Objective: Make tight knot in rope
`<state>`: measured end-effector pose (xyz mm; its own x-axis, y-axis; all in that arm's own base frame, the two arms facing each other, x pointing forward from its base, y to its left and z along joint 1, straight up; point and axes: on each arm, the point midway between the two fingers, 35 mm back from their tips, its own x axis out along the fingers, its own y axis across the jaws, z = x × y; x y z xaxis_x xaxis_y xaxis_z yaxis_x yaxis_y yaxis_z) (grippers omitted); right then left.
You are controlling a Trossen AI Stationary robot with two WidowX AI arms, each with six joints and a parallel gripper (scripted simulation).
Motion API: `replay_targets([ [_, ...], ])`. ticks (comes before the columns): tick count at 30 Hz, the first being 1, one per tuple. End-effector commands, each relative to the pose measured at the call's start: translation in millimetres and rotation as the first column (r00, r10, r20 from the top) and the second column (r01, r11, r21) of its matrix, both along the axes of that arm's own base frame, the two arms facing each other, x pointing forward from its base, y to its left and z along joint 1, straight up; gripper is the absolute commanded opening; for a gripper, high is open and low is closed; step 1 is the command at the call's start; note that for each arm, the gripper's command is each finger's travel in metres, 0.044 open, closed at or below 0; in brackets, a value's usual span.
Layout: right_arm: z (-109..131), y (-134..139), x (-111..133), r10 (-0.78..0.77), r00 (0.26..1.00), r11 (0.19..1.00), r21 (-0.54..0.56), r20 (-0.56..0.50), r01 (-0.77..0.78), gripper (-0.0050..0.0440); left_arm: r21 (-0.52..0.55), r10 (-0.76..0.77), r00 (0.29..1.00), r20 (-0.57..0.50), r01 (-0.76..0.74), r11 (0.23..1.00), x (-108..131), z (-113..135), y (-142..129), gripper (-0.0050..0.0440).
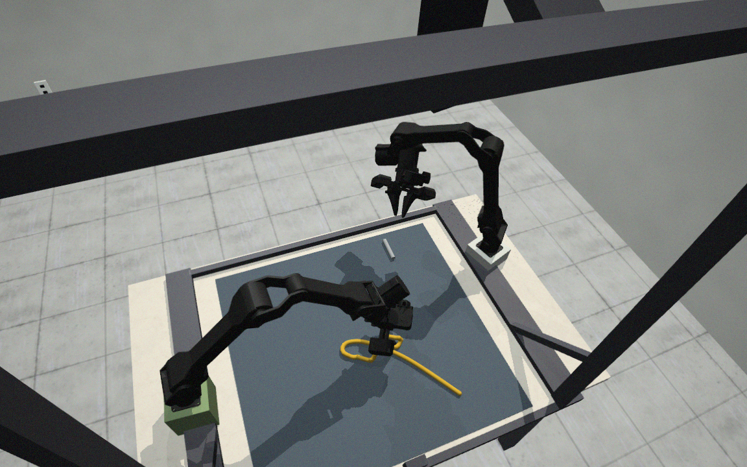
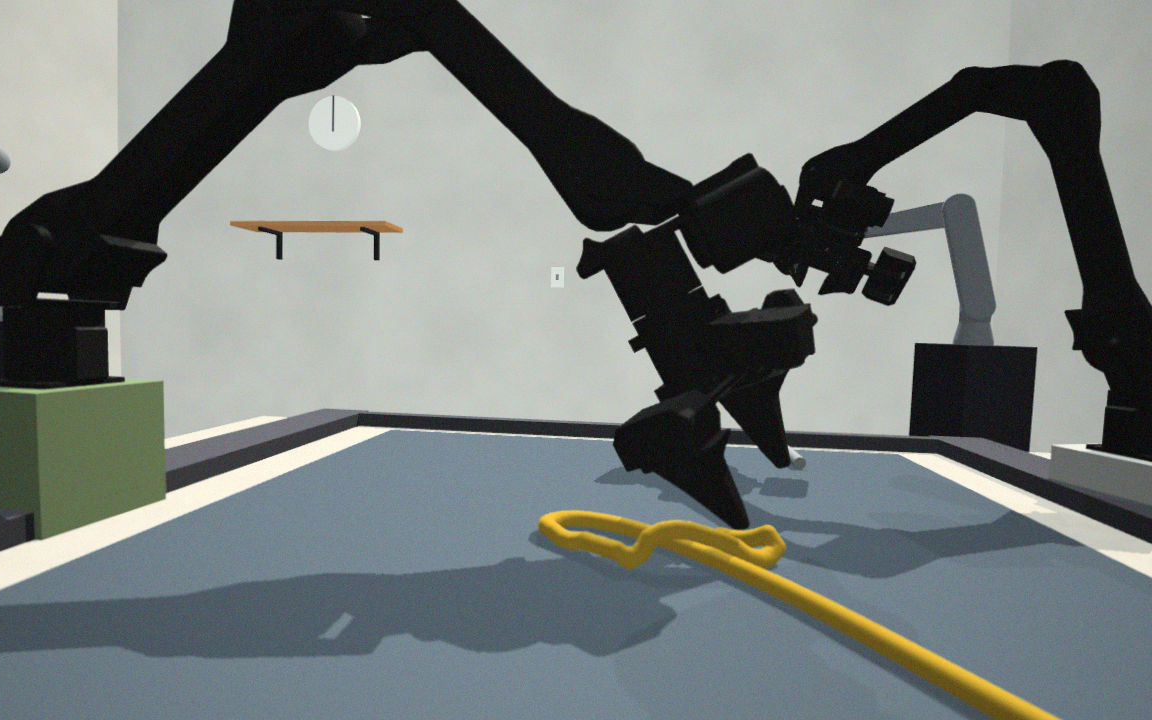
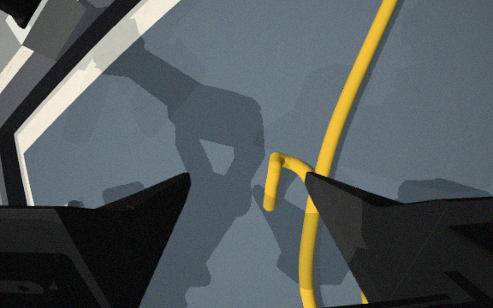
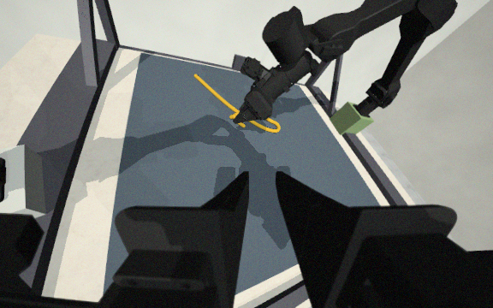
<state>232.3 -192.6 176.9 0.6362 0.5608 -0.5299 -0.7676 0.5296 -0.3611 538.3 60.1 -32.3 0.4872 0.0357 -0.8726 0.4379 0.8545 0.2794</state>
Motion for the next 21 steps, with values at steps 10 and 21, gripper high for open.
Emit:
replay_targets([
  [10,6,0,0,0.000,1.000,1.000,-0.020,0.014,0.000,0.0100,0.003,-0.004,0.999,0.044,0.004,1.000,7,61,0,0.0440],
  [21,6,0,0,0.000,1.000,1.000,-0.020,0.014,0.000,0.0100,0.003,-0.004,0.999,0.044,0.004,1.000,6,86,0,0.0440],
])
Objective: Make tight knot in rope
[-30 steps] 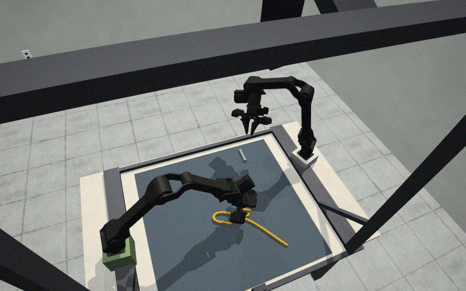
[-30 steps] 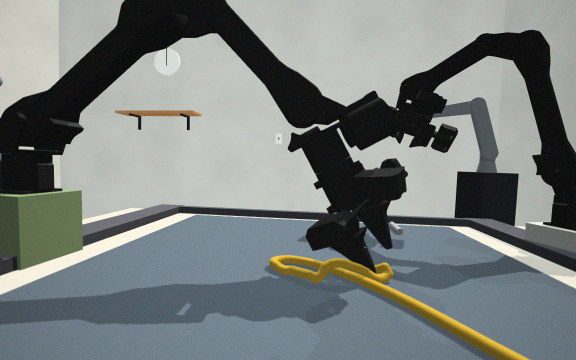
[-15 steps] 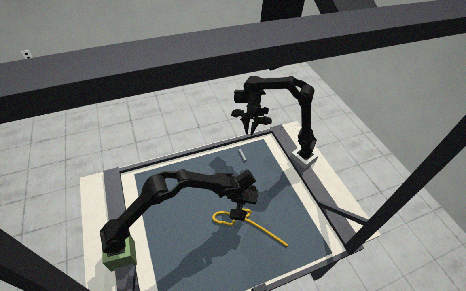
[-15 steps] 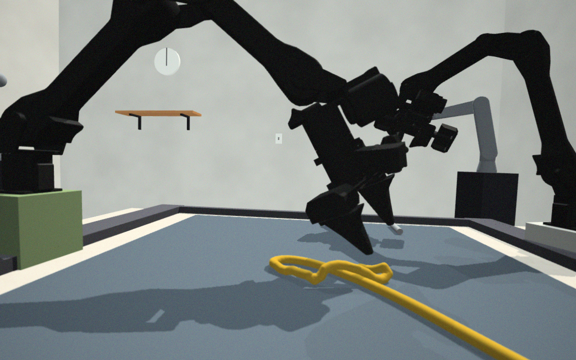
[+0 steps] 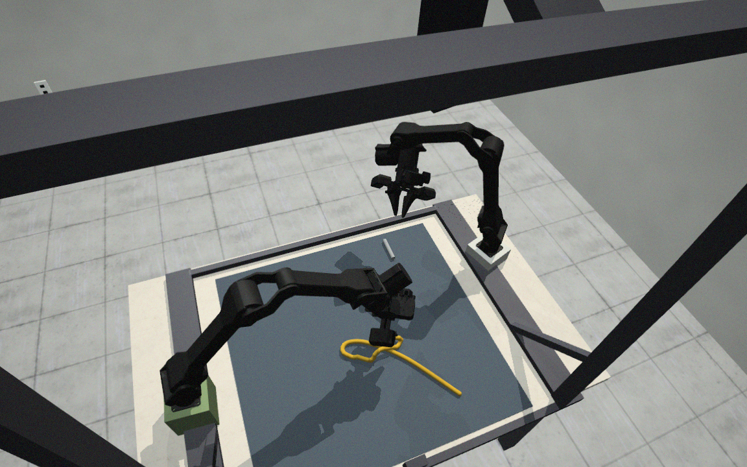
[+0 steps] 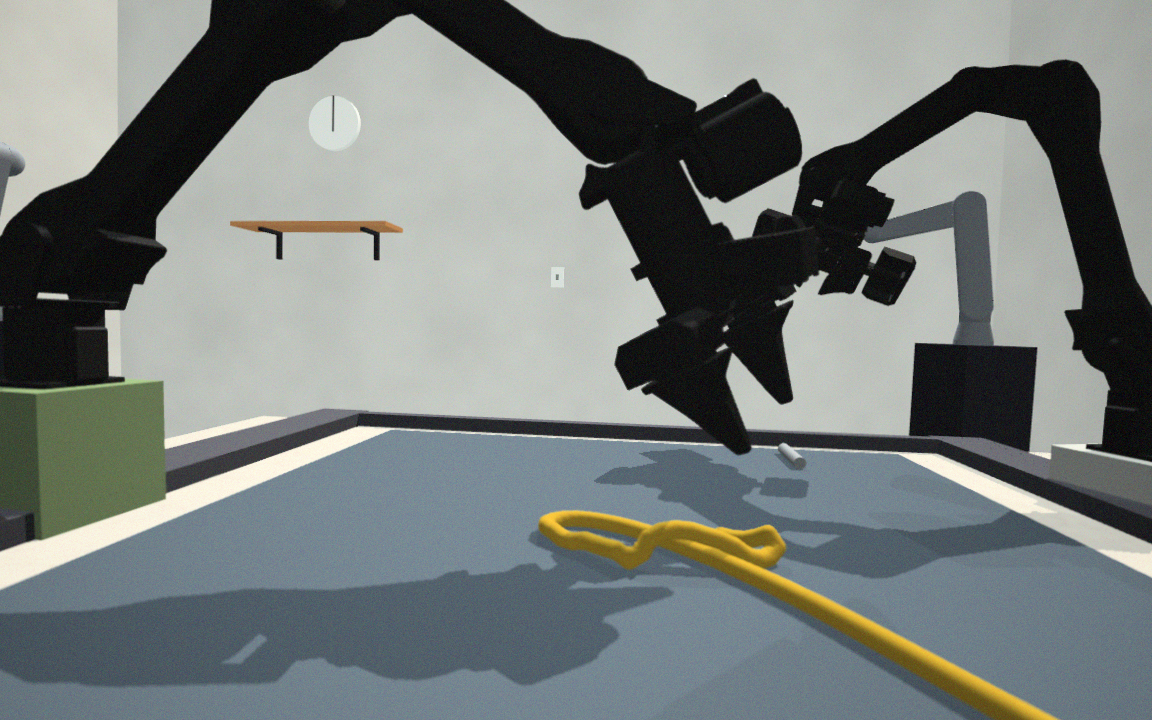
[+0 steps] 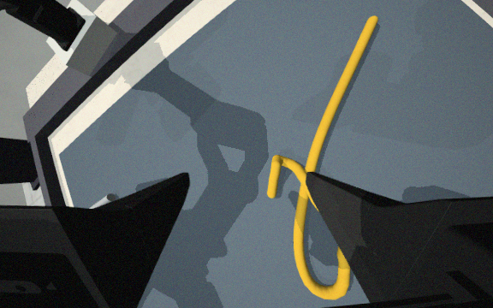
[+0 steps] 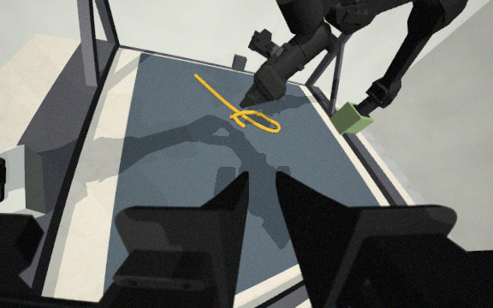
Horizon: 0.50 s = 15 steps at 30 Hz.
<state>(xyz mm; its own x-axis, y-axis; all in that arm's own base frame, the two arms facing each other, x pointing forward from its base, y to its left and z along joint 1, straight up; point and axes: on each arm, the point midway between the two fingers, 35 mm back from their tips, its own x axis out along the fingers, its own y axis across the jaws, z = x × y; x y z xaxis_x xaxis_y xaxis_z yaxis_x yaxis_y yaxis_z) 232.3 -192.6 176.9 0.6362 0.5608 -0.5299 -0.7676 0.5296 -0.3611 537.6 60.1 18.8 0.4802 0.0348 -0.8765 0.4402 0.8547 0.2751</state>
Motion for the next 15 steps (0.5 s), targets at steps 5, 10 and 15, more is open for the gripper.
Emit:
replay_targets([
  [5,6.4,-0.1,0.2,0.000,1.000,1.000,-0.020,0.014,0.000,0.0100,0.004,-0.004,0.999,0.052,0.004,1.000,6.3,45.5,0.3,0.0440],
  [10,6.4,-0.1,0.2,0.000,1.000,1.000,-0.020,0.014,0.000,0.0100,0.004,-0.004,0.999,0.052,0.004,1.000,6.3,45.5,0.3,0.0440],
  [15,6.4,-0.1,0.2,0.000,1.000,1.000,-0.020,0.014,0.000,0.0100,0.004,-0.004,0.999,0.052,0.004,1.000,6.3,45.6,0.1,0.0392],
])
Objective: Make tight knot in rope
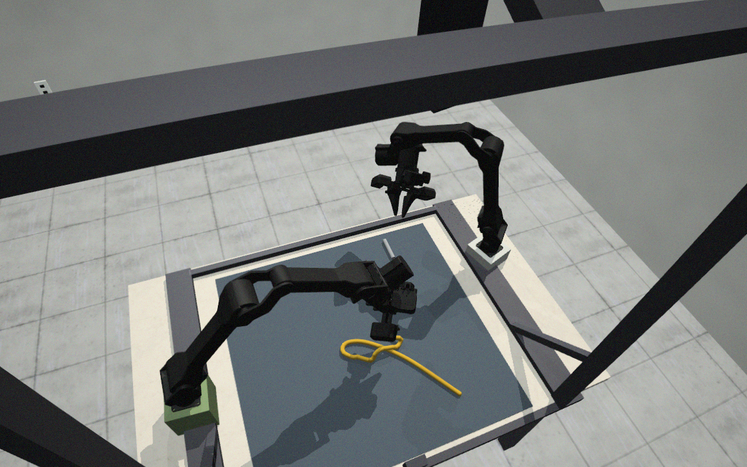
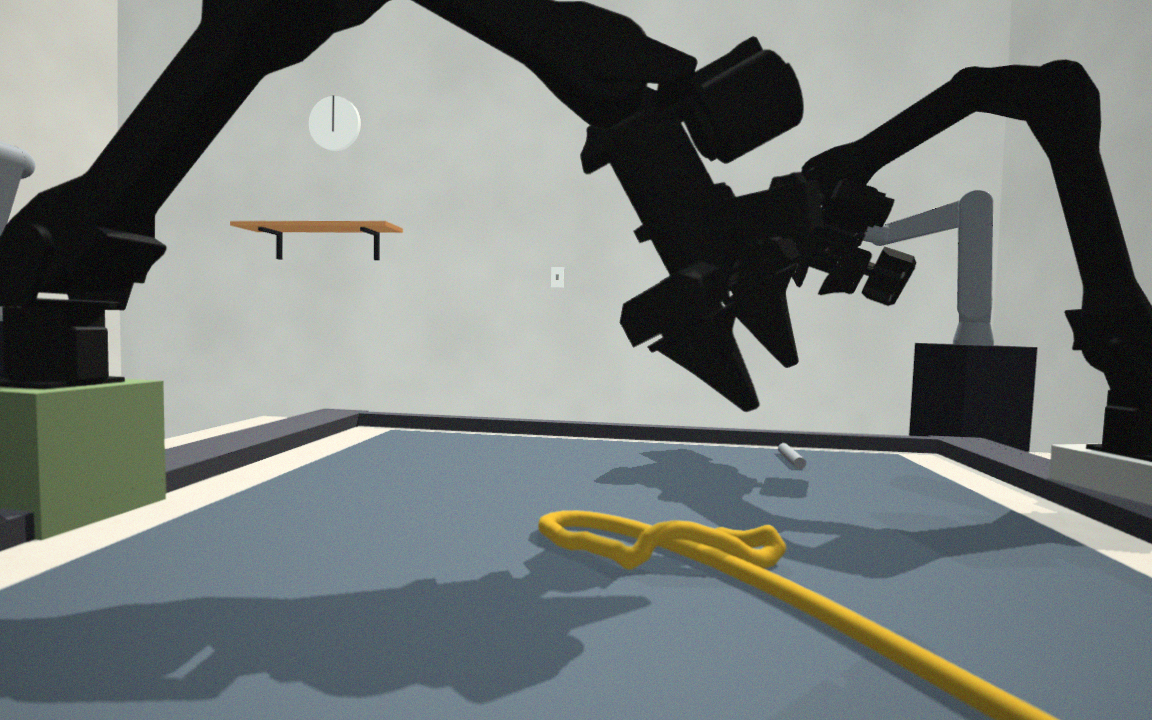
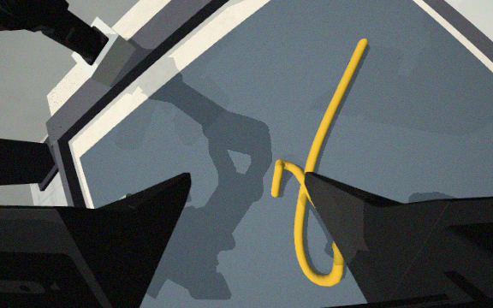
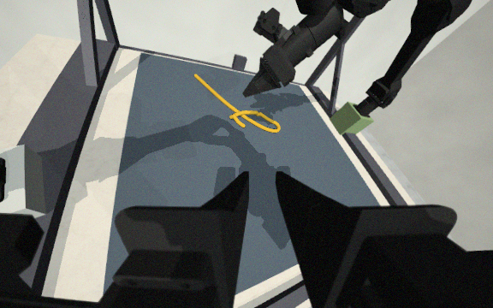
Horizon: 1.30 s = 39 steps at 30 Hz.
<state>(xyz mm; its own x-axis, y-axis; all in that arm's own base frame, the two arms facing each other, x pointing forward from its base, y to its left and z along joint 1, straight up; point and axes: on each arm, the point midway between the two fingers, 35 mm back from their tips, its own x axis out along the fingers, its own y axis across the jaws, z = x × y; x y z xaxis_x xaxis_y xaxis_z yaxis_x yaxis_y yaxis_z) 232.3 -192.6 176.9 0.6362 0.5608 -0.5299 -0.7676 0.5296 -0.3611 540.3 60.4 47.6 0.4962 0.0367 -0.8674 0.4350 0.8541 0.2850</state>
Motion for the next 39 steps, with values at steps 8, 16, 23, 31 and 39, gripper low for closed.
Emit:
replay_targets([
  [8,6,0,0,0.000,1.000,1.000,-0.020,0.014,0.000,0.0100,-0.009,-0.015,1.000,0.012,0.015,1.000,-4,22,-16,0.0200],
  [16,6,0,0,0.000,1.000,1.000,-0.020,0.014,0.000,0.0100,-0.032,-0.042,0.998,-0.040,0.040,0.999,-26,33,-52,0.0100],
  [23,6,0,0,0.000,1.000,1.000,-0.020,0.014,0.000,0.0100,-0.064,-0.091,0.986,-0.140,0.082,0.995,-76,54,-111,0.0100],
  [31,6,0,0,0.000,1.000,1.000,-0.020,0.014,0.000,0.0100,-0.078,-0.136,0.960,-0.245,0.121,0.990,-139,73,-159,0.0100],
  [39,6,0,0,0.000,1.000,1.000,-0.020,0.014,0.000,0.0100,-0.069,-0.181,0.910,-0.373,0.167,0.984,-227,95,-195,0.0100],
])
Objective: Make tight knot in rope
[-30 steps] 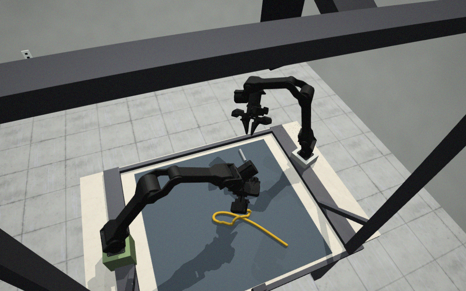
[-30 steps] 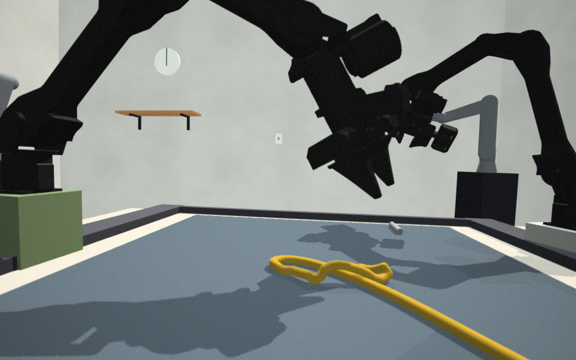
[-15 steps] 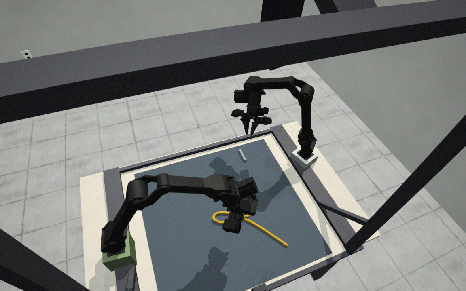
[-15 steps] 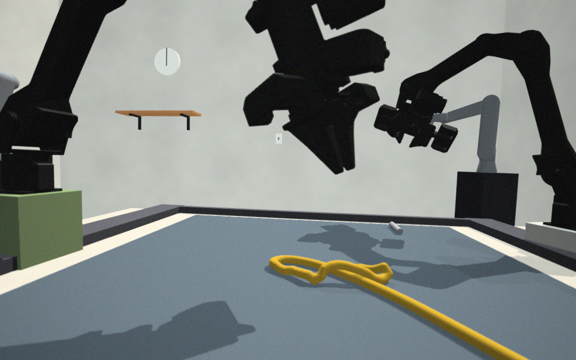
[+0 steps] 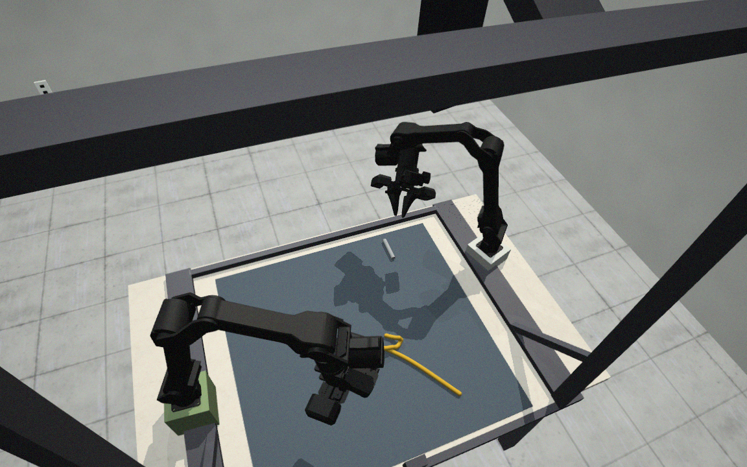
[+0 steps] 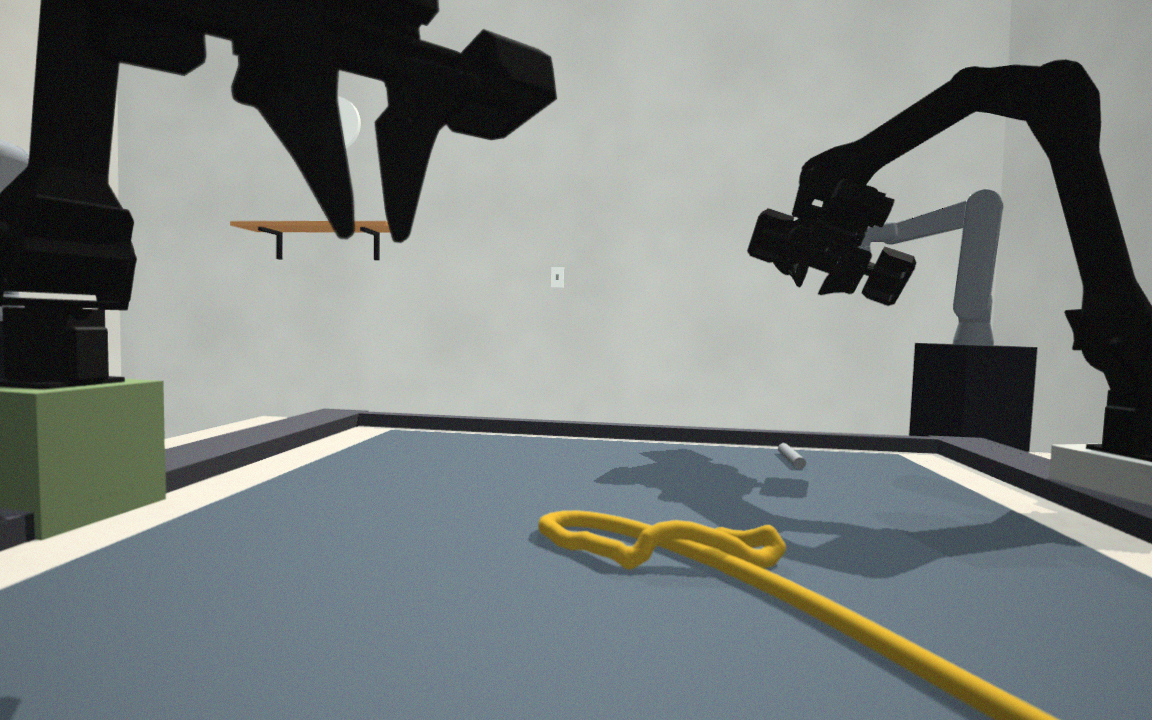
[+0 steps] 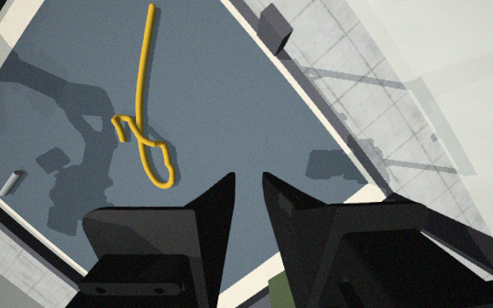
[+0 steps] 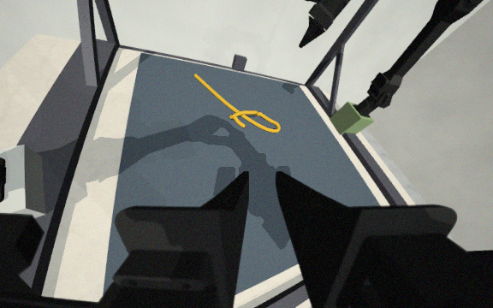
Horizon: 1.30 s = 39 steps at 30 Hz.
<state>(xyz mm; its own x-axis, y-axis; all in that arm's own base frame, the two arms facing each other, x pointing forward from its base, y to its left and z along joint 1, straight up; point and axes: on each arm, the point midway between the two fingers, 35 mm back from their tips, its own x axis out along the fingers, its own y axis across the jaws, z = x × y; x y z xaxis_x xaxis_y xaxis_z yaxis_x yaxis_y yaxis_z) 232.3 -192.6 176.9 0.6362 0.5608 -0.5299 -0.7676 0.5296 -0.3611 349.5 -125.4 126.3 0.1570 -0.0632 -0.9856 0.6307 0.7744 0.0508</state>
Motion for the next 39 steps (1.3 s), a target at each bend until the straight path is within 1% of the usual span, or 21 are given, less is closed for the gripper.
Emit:
replay_targets([
  [1,6,0,0,0.000,1.000,1.000,-0.020,0.014,0.000,0.0100,0.017,-0.025,0.999,-0.041,0.025,1.000,-46,18,-12,0.0100],
  [5,6,0,0,0.000,1.000,1.000,-0.020,0.014,0.000,0.0100,0.036,-0.044,0.995,-0.087,0.047,0.998,-79,25,-17,0.0100],
  [7,6,0,0,0.000,1.000,1.000,-0.020,0.014,0.000,0.0100,0.036,-0.044,0.995,-0.087,0.047,0.998,-79,25,-17,0.0100],
  [10,6,0,0,0.000,1.000,1.000,-0.020,0.014,0.000,0.0100,0.049,-0.054,0.992,-0.112,0.060,0.997,-98,28,-19,0.0100],
  [14,6,0,0,0.000,1.000,1.000,-0.020,0.014,0.000,0.0100,0.060,-0.063,0.989,-0.133,0.071,0.996,-114,31,-19,0.0100],
  [19,6,0,0,0.000,1.000,1.000,-0.020,0.014,0.000,0.0100,0.066,-0.066,0.988,-0.142,0.076,0.995,-121,33,-19,0.0100],
  [30,6,0,0,0.000,1.000,1.000,-0.020,0.014,0.000,0.0100,0.067,-0.067,0.988,-0.143,0.077,0.995,-122,33,-19,0.0100],
  [34,6,0,0,0.000,1.000,1.000,-0.020,0.014,0.000,0.0196,0.067,-0.067,0.988,-0.143,0.077,0.995,-122,33,-19,0.0100],
  [38,6,0,1,0.000,1.000,1.000,-0.018,0.010,0.001,0.0100,0.067,-0.067,0.988,-0.143,0.077,0.995,-122,33,-19,0.0100],
  [39,6,0,1,-0.001,1.000,1.000,-0.015,0.005,0.001,0.0100,0.067,-0.067,0.988,-0.143,0.077,0.995,-122,33,-19,0.0100],
])
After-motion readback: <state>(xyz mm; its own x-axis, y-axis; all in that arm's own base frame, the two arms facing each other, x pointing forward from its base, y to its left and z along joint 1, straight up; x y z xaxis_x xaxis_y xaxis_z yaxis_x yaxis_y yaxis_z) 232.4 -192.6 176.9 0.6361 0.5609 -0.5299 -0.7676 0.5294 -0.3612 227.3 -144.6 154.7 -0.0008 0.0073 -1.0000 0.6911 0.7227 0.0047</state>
